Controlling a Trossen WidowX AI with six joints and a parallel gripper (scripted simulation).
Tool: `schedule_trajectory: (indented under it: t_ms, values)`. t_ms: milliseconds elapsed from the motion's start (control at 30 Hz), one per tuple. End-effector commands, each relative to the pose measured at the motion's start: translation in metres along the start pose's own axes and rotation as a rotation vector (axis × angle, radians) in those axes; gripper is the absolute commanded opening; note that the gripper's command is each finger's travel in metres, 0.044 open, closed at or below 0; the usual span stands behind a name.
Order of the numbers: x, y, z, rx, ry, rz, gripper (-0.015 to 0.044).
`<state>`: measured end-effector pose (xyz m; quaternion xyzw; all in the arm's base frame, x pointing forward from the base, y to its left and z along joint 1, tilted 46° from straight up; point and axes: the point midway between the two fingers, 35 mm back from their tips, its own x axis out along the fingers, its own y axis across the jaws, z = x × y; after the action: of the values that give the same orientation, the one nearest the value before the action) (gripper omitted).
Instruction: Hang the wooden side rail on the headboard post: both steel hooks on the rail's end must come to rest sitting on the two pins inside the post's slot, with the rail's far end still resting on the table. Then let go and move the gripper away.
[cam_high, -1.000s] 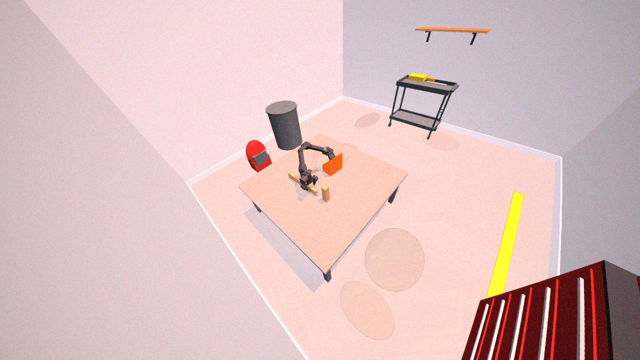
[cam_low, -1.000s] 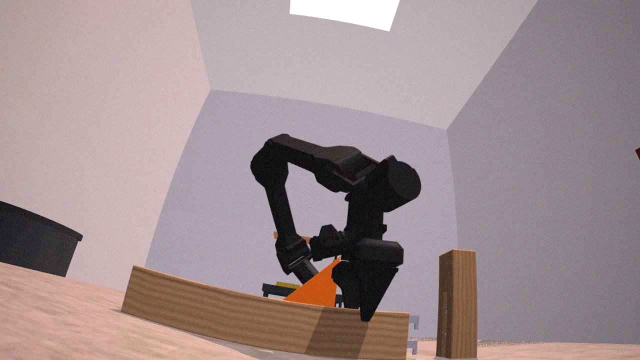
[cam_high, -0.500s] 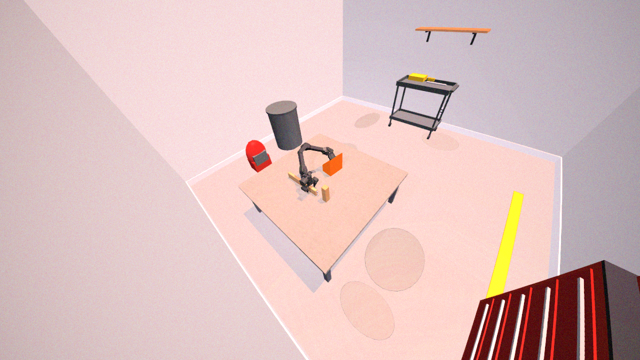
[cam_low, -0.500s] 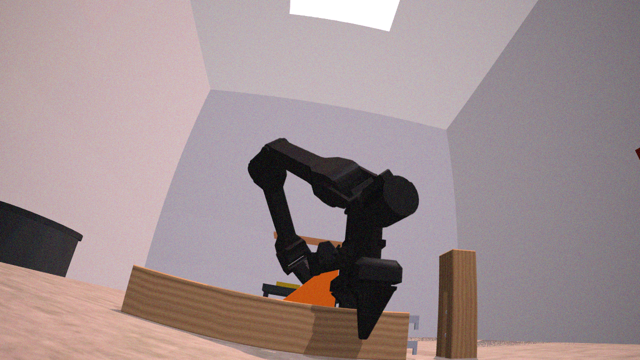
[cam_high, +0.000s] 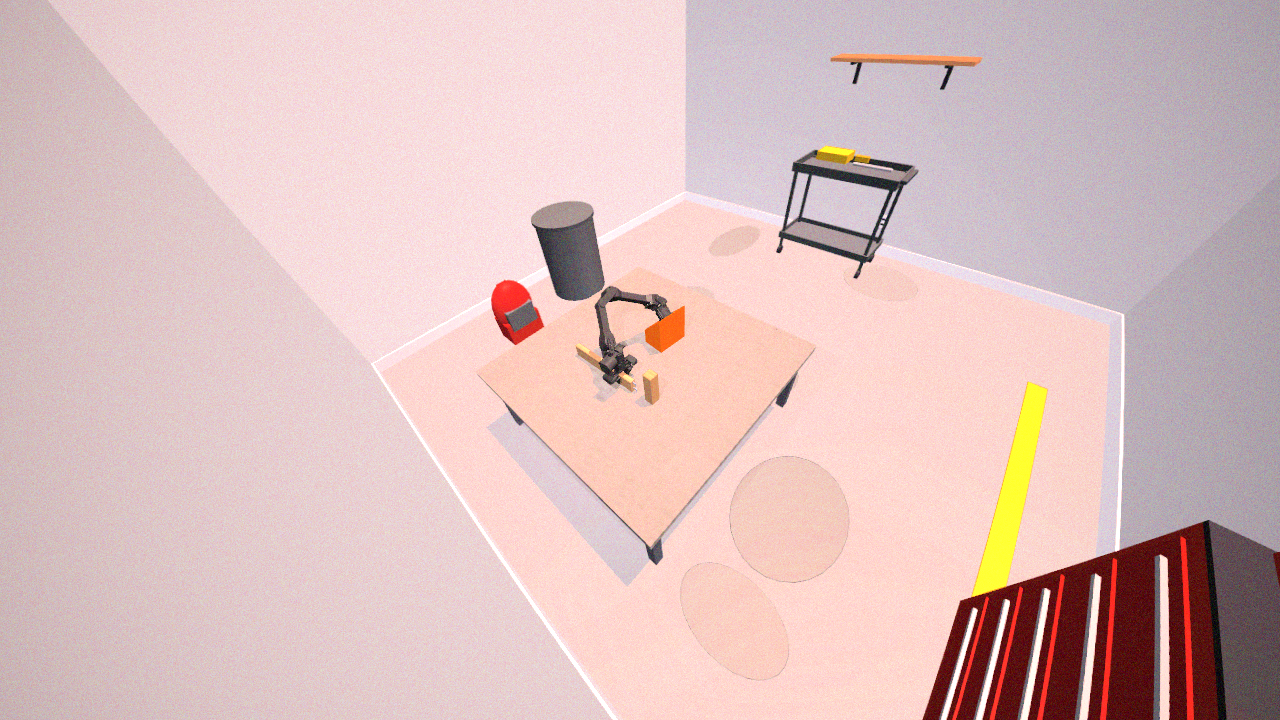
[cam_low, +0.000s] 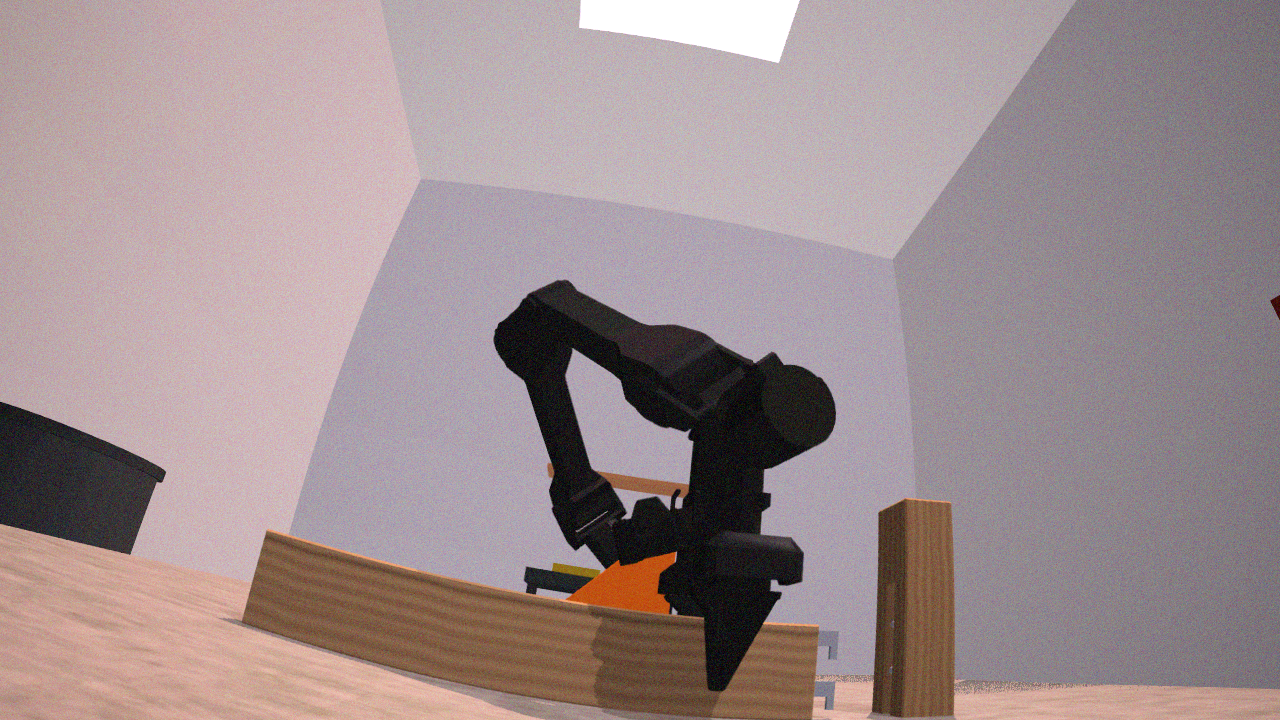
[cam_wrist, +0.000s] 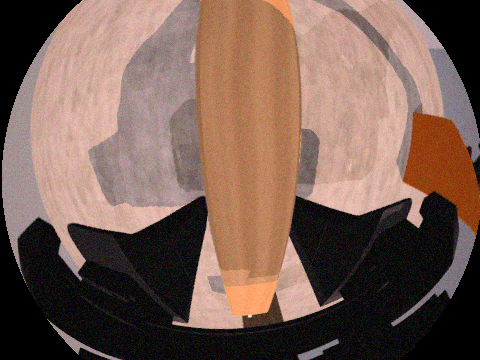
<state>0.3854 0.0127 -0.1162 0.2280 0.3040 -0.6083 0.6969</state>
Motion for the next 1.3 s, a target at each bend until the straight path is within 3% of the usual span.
schedule_trajectory:
  t_ms: [0,200,333,1267]
  values:
    - [0.0001,0.0005,0.0000,-0.003,-0.003,0.003,0.0151]
    - [0.0001,0.0005,0.0000,-0.003,-0.003,0.003,0.0092]
    - [0.0001,0.0005,0.0000,-0.003,-0.003,0.003,0.0000]
    - [0.0002,-0.0094,-0.0003,-0.004,-0.003,0.003,0.0000]
